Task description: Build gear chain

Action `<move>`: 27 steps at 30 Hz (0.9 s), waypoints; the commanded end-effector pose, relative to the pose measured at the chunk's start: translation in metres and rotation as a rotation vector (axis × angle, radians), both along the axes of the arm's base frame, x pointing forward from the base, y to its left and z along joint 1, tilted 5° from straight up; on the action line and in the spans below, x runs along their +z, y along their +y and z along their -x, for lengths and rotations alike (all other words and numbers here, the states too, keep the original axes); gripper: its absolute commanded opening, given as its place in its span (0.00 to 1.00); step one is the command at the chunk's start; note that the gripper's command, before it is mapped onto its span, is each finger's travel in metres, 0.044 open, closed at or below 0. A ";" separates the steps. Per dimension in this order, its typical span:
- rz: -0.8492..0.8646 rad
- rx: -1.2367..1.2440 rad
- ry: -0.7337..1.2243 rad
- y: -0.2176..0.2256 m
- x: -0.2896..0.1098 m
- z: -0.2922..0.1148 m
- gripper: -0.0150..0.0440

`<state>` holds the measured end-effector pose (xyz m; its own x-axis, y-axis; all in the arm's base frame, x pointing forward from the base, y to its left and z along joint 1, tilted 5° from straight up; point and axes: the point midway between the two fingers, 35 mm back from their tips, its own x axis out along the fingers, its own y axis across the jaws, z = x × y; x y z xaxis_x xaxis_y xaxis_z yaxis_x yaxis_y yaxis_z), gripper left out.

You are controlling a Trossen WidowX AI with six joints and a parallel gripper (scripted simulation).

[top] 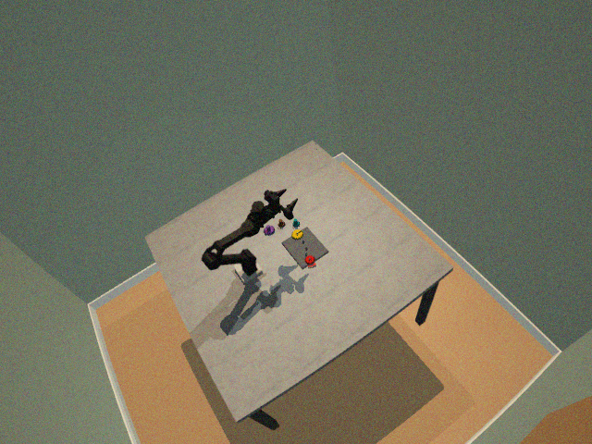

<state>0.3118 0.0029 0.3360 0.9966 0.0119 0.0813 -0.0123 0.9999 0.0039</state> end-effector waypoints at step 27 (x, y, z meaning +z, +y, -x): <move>-0.570 -0.623 1.504 0.063 -0.247 -0.069 1.00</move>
